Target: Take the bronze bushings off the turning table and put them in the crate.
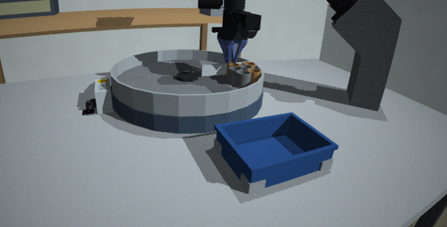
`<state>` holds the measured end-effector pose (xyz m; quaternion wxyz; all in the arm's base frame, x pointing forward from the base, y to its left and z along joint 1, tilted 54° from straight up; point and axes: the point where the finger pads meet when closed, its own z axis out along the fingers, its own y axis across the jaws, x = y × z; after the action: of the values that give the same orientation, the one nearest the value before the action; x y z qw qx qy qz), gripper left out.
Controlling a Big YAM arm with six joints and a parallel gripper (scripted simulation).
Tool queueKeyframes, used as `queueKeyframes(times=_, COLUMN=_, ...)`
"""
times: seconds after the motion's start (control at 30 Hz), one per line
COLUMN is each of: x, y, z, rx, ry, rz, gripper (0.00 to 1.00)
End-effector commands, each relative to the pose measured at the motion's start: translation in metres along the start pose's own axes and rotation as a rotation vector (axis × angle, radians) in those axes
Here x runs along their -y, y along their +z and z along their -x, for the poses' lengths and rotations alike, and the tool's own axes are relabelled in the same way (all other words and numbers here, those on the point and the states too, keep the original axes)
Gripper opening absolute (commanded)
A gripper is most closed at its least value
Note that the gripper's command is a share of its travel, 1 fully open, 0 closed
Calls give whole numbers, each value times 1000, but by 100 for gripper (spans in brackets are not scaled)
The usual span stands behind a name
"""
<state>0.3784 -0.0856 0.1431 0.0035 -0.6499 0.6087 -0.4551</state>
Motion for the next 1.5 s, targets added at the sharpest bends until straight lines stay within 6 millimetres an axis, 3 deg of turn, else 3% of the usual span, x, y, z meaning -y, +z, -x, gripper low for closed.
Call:
queueKeyframes(times=0.0, x=12, y=-3, z=0, rx=3, ry=-6, rz=-29, gripper=19)
queueKeyframes(times=1.47, x=11, y=-2, z=4, rx=7, ry=-15, rz=-21, gripper=19)
